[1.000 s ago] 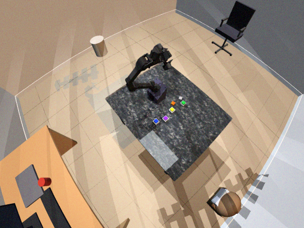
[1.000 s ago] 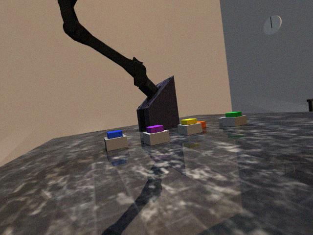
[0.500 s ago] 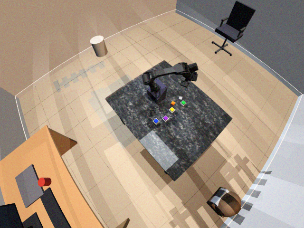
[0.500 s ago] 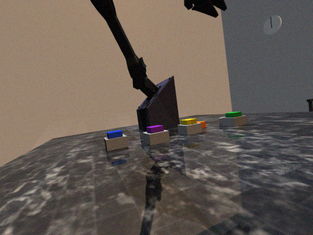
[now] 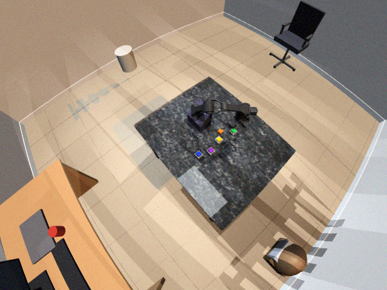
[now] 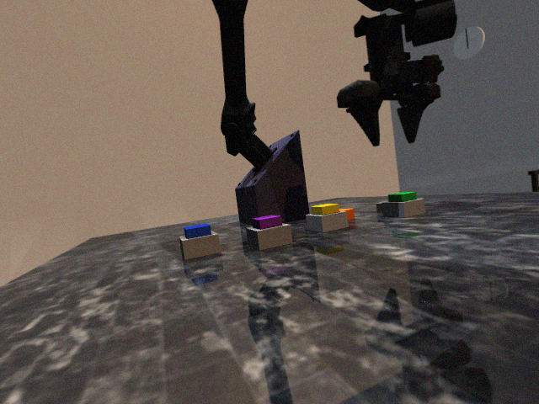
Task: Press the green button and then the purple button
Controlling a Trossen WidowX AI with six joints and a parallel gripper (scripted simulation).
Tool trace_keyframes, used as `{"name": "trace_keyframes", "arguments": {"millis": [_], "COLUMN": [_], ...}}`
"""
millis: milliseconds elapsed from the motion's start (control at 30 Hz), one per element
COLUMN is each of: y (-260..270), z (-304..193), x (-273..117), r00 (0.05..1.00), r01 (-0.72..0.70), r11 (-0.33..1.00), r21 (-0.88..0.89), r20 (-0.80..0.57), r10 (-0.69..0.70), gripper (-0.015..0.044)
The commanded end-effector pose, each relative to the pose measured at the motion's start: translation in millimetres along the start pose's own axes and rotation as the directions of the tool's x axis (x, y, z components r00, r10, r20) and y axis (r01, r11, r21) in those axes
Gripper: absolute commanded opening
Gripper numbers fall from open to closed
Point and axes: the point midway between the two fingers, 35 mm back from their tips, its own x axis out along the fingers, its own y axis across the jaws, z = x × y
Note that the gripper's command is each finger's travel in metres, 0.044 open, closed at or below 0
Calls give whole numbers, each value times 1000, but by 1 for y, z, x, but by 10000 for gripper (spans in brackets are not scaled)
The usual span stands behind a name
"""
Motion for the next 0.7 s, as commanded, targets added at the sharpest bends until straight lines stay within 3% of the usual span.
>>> {"name": "trace_keyframes", "arguments": {"millis": [0, 133, 433, 667], "y": [-1, -2, -2, -2], "z": [3, 4, 3, 3], "x": [5, 60, 63, 63], "r00": [1000, 1000, 1000, 1000], "r01": [11, 13, 13, 13], "r11": [1000, 1000, 1000, 1000], "r21": [13, 14, 14, 14], "r20": [16, 17, 17, 17], "r10": [-11, -13, -14, -14], "gripper": [374, 269, 32, 20]}}
